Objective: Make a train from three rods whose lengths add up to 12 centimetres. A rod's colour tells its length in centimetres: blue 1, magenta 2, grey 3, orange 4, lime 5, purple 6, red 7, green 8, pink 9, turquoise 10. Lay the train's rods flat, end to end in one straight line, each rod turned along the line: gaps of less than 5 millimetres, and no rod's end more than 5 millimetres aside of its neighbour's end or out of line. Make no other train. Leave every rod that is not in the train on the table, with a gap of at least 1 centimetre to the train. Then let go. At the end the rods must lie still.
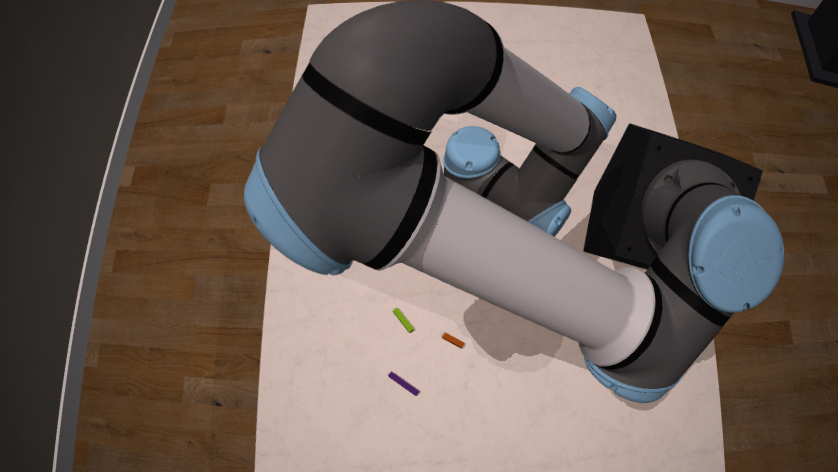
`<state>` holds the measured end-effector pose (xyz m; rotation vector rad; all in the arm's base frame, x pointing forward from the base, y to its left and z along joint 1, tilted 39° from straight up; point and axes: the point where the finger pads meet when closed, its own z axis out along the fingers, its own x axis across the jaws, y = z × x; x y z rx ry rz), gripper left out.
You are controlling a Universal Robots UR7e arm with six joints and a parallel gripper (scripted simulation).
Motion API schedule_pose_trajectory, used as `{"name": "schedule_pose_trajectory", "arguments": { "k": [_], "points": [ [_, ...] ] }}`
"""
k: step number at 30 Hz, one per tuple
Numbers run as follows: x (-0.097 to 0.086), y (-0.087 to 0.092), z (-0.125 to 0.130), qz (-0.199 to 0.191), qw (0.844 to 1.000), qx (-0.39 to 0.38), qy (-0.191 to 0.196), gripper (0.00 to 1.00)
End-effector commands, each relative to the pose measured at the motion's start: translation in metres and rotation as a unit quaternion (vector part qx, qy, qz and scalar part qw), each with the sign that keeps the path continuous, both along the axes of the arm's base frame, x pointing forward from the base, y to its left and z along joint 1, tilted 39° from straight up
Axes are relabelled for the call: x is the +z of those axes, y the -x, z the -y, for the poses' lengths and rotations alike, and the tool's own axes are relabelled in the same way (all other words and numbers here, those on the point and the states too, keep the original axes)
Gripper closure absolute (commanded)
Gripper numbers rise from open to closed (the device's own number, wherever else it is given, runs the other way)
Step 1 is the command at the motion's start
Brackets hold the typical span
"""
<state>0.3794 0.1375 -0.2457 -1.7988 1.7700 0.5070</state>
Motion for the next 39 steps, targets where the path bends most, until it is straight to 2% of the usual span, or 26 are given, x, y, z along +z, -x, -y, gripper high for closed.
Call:
{"name": "schedule_pose_trajectory", "arguments": {
  "k": [1,12,21,23,32,39],
  "points": [
    [0.0,0.0,0.0,0.0,1.0,0.0,0.0,0.3],
    [0.006,0.001,0.005,0.0,1.0,0.0,0.0,0.3],
    [0.031,0.004,0.025,0.0,1.0,0.0,0.0,0.3],
    [0.031,0.004,0.025,0.0,1.0,0.0,0.0,0.3],
    [0.057,0.008,0.047,0.0,1.0,0.0,0.0,0.3],
    [0.067,0.01,0.055,0.0,1.0,0.0,0.0,0.3]
  ]
}}
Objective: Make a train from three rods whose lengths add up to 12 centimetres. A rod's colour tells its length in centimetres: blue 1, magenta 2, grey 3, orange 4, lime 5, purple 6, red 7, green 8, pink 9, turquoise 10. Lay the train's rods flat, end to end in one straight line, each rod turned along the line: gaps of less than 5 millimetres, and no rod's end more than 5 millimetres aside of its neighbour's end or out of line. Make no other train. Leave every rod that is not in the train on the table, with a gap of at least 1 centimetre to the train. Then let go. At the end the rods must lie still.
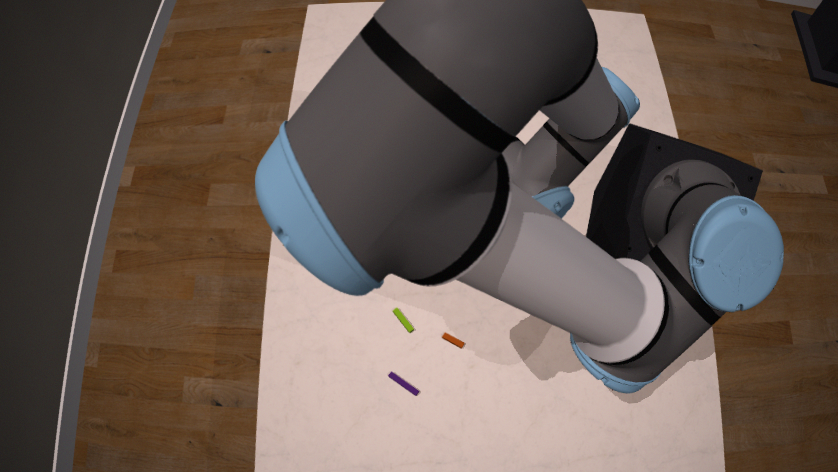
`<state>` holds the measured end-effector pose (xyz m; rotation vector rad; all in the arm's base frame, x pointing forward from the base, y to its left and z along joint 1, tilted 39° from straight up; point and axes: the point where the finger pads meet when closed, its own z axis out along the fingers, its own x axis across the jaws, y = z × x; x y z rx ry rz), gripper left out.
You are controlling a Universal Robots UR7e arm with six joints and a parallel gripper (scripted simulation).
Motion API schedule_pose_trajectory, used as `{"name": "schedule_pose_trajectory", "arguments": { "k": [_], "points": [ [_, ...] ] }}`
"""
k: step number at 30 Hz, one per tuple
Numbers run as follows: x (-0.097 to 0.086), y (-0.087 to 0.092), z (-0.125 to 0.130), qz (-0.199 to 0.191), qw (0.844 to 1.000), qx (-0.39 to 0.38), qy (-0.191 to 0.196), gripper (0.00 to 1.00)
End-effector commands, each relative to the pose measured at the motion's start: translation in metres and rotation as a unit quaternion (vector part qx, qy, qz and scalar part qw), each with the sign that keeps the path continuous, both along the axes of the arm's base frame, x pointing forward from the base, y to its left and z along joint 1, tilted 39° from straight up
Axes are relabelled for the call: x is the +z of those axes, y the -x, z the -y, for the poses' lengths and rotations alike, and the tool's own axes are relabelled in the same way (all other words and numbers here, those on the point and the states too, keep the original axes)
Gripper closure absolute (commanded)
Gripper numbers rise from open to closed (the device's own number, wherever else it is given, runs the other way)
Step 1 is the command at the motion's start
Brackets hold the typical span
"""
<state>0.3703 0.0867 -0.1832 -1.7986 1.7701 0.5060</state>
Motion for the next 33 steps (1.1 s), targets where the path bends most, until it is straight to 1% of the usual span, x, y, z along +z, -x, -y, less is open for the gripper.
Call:
{"name": "schedule_pose_trajectory", "arguments": {
  "k": [1,8,9,33],
  "points": [
    [0.0047,0.0007,0.0038,0.0,1.0,0.0,0.0,0.3],
    [0.0072,0.0011,0.0058,0.0,1.0,0.0,0.0,0.3],
    [0.0072,0.0011,0.0058,0.0,1.0,0.0,0.0,0.0],
    [0.0074,0.001,0.0056,0.002,1.0,0.002,0.0,0.0]
  ]
}}
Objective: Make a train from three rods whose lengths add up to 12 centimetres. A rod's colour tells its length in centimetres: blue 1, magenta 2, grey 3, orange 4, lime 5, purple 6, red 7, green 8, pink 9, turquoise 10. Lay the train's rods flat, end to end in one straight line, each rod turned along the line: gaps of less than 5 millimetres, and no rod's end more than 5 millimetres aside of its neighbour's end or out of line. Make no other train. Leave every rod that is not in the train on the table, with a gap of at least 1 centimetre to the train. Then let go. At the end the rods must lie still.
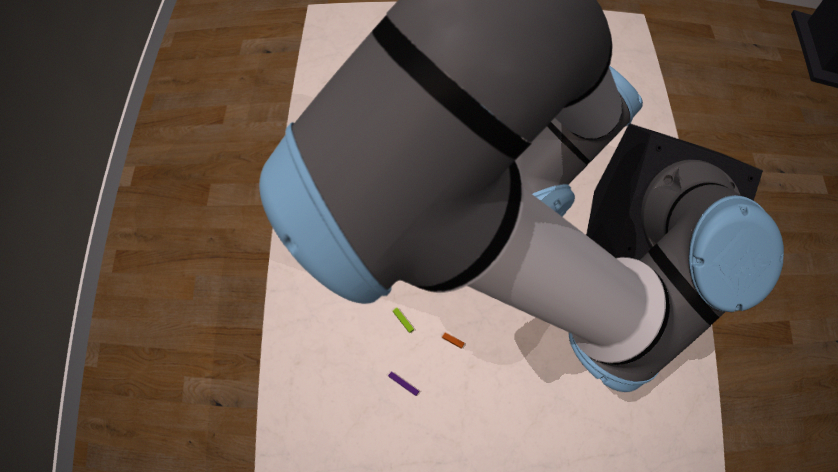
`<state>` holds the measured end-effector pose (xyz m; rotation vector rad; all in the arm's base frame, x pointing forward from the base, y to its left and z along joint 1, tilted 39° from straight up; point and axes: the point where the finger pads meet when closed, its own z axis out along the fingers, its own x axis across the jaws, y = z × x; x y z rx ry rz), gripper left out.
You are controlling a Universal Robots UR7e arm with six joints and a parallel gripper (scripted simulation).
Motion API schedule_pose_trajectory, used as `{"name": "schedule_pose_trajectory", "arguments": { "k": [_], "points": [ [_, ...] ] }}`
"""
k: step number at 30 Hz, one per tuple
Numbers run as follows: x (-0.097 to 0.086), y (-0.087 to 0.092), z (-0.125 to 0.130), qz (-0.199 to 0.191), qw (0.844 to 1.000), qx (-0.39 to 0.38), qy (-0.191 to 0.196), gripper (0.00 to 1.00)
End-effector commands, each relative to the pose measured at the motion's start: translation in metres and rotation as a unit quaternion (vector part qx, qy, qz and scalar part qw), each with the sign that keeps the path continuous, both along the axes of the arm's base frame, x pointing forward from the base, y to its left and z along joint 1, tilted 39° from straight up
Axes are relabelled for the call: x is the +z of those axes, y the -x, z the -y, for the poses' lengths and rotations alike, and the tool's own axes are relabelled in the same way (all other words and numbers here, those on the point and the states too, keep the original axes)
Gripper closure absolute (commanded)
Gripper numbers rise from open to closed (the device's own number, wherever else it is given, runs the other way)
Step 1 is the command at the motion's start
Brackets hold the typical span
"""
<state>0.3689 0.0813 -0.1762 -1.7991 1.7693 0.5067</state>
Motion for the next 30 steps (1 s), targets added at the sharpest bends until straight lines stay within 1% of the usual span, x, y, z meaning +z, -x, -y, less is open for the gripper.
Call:
{"name": "schedule_pose_trajectory", "arguments": {
  "k": [1,9,13,17,19,24,30],
  "points": [
    [0.0,0.0,0.0,0.002,1.0,0.001,0.001,0.0],
    [0.003,-0.001,-0.003,0.017,1.0,0.02,0.004,0.0],
    [0.005,-0.002,-0.007,0.036,0.998,0.045,0.009,0.0],
    [0.01,-0.004,-0.013,0.065,0.994,0.081,0.016,0.0],
    [0.01,-0.004,-0.013,0.065,0.994,0.081,0.016,0.0],
    [0.017,-0.005,-0.024,0.114,0.983,0.143,0.027,0.0],
    [0.026,-0.006,-0.038,0.178,0.957,0.224,0.041,0.0]
  ]
}}
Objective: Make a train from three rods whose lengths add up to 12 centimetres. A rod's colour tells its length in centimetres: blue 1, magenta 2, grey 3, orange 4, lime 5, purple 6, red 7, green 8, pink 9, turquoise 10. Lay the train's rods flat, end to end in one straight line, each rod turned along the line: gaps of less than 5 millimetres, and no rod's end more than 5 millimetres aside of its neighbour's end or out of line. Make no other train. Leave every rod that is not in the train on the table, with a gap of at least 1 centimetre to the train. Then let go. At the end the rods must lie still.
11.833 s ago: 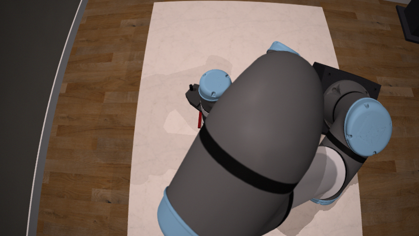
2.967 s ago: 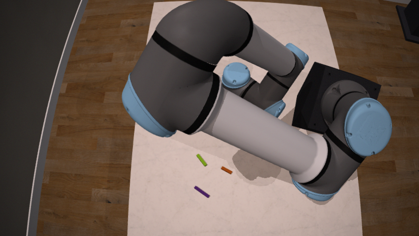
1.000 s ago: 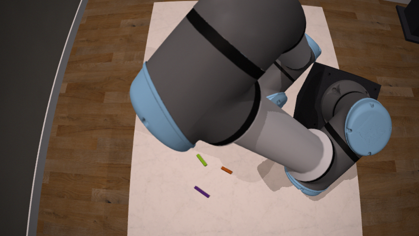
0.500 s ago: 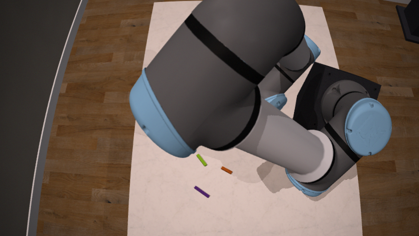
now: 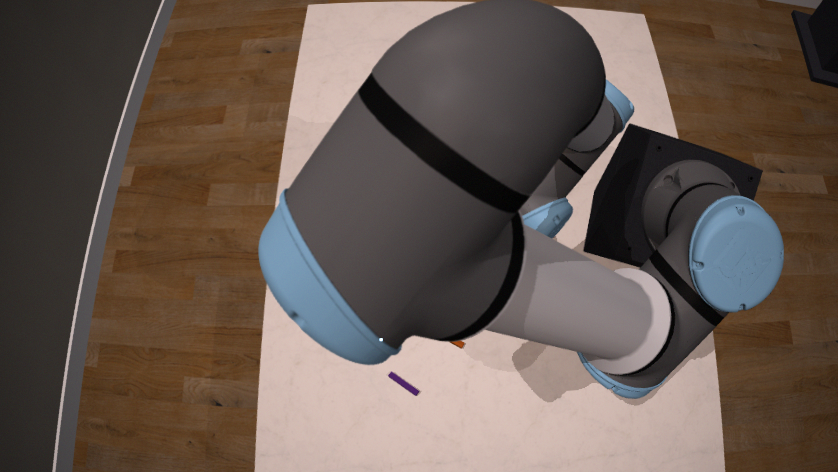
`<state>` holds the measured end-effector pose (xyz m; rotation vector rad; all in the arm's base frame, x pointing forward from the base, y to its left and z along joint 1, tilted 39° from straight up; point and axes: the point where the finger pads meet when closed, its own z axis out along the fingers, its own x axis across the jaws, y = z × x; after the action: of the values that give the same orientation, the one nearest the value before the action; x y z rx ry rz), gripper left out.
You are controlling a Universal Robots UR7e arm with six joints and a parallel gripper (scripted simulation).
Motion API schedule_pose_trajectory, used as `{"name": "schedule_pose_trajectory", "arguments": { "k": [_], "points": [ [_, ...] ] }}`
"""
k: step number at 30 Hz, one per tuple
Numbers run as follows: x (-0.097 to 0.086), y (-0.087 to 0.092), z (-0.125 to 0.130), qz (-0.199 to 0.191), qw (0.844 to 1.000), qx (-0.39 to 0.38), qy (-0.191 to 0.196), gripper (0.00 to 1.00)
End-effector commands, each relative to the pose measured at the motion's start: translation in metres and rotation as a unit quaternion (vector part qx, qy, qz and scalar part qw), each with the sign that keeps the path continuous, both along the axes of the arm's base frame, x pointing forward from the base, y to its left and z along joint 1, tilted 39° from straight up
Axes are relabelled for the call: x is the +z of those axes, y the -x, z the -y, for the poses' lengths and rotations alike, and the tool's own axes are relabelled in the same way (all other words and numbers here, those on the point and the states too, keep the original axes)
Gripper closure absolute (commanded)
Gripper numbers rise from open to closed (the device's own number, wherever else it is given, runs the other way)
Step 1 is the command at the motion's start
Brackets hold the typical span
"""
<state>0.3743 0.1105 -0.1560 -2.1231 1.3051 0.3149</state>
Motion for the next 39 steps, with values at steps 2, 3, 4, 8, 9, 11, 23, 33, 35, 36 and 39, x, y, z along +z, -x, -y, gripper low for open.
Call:
{"name": "schedule_pose_trajectory", "arguments": {
  "k": [2,3,4,8,9,11,23,33,35,36,39],
  "points": [
    [0.009,-0.001,-0.013,0.062,0.995,0.078,0.014,0.0],
    [0.01,-0.001,-0.015,0.072,0.993,0.091,0.016,0.0],
    [0.012,0.0,-0.018,0.083,0.991,0.105,0.018,0.0],
    [0.016,0.0,-0.024,0.113,0.983,0.144,0.025,0.0],
    [0.018,0.0,-0.027,0.125,0.979,0.159,0.027,0.0],
    [0.02,0.001,-0.031,0.144,0.972,0.183,0.031,0.0],
    [0.033,0.005,-0.053,0.242,0.918,0.309,0.051,0.0],
    [0.047,0.013,-0.076,0.344,0.827,0.438,0.069,0.0],
    [0.049,0.014,-0.08,0.361,0.808,0.46,0.072,0.0],
    [0.05,0.015,-0.082,0.37,0.798,0.471,0.073,0.0],
    [0.052,0.017,-0.086,0.386,0.777,0.492,0.076,0.0]
  ]
}}
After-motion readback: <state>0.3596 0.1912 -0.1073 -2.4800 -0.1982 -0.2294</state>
